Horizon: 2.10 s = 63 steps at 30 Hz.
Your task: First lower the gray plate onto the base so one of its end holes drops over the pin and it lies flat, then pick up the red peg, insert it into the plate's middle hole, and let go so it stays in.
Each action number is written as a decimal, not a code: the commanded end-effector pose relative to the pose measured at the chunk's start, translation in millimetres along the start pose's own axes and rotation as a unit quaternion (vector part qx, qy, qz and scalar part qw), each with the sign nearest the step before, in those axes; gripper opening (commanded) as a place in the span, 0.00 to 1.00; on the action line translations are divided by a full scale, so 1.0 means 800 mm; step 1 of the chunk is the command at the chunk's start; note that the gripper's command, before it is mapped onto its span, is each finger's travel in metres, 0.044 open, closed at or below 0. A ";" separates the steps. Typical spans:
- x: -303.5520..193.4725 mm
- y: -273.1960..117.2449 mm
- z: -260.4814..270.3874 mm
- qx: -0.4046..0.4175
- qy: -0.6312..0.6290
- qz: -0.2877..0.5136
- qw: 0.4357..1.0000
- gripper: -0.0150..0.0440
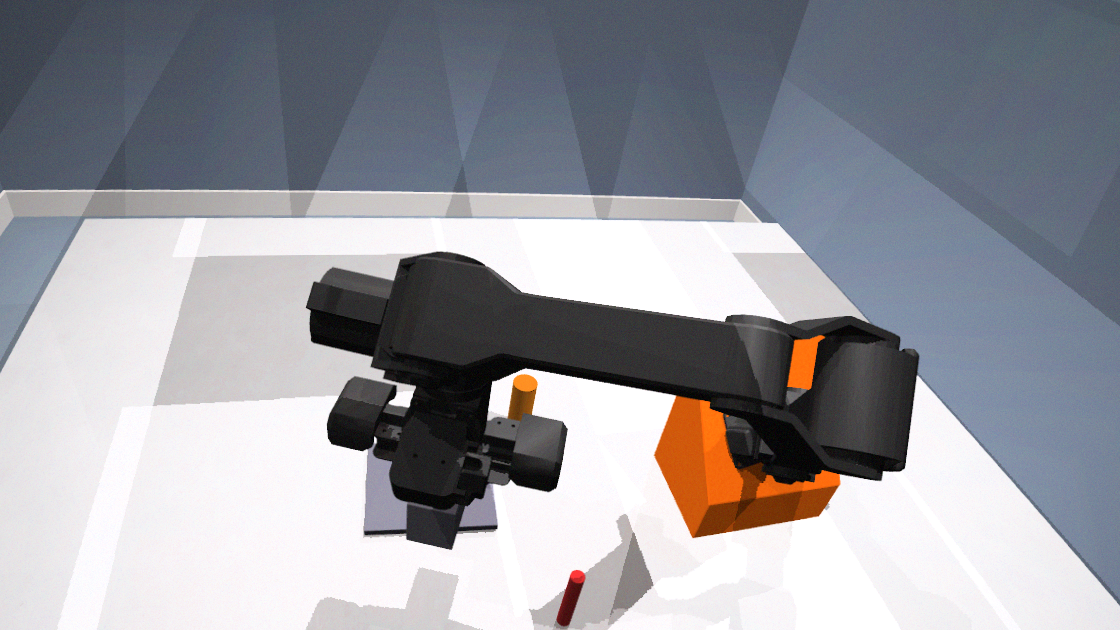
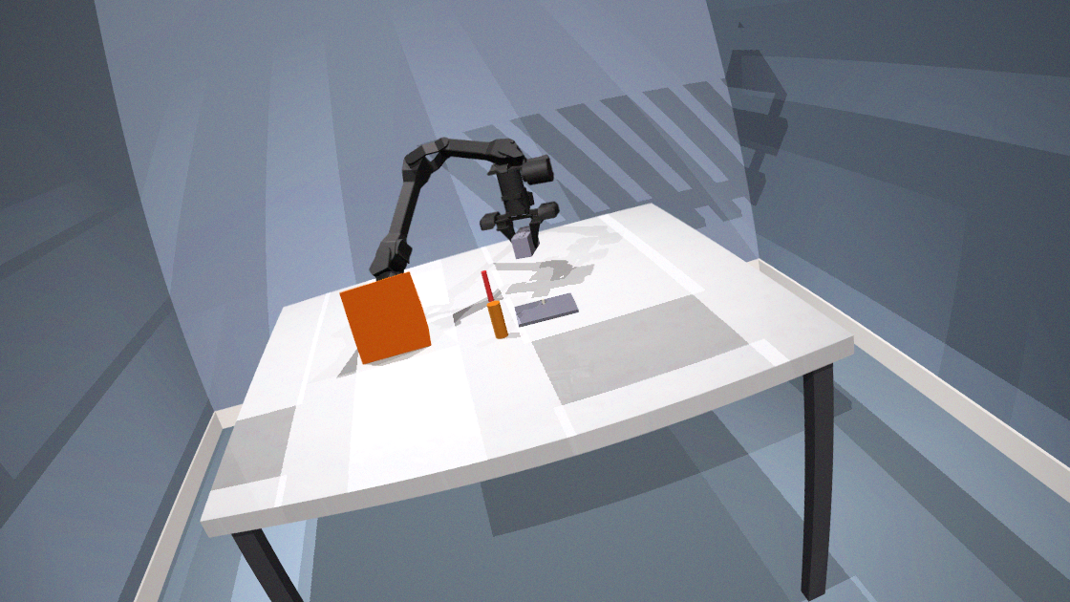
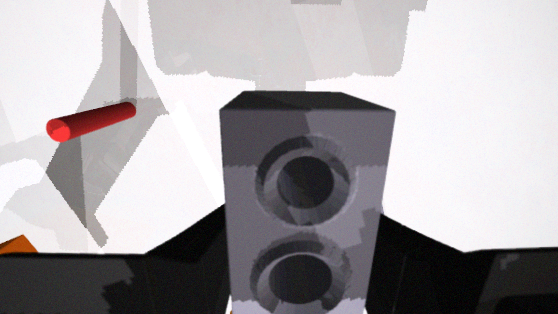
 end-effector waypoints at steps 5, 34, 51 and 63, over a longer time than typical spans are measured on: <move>-0.025 0.017 -0.015 0.001 0.033 0.003 0.999 0.25; -0.115 0.081 -0.051 0.001 0.142 0.003 0.990 0.25; -0.117 0.082 -0.051 0.001 0.145 0.003 0.989 0.25; -0.119 0.097 -0.052 0.001 0.144 0.003 0.989 0.25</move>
Point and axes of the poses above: the point midway between the two fingers, 35 mm back from their tips, its own y axis out along the fingers, its own z axis across the jaws, x = y × z, the point moved 5 cm from there along -y, back along the fingers, and after that the axes turned 13 degrees about y, right-handed, at the moved point
